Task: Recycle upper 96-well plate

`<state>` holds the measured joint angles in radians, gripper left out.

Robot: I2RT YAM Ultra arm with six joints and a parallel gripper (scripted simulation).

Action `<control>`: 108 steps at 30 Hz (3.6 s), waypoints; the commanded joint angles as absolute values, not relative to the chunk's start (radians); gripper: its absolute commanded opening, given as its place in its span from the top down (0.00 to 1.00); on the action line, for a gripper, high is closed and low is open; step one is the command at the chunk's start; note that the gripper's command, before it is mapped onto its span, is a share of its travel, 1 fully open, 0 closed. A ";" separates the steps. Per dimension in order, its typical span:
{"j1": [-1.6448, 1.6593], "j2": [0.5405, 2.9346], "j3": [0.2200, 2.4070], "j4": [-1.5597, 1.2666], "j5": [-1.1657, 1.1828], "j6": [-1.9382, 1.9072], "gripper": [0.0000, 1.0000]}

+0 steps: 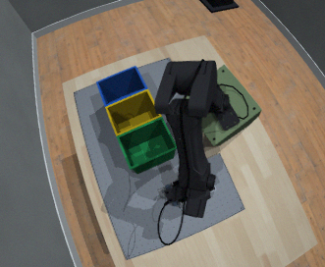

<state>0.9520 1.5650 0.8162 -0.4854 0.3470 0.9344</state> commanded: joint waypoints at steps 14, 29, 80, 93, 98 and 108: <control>1.004 1.465 0.876 -0.616 0.379 0.974 1.00; 1.040 1.408 0.920 -0.731 0.390 1.011 1.00; 1.163 1.303 1.108 -1.073 0.425 1.139 1.00; 1.170 1.302 1.118 -1.089 0.428 1.146 1.00; 1.170 1.302 1.118 -1.084 0.428 1.145 1.00; 1.170 1.302 1.118 -1.084 0.428 1.145 1.00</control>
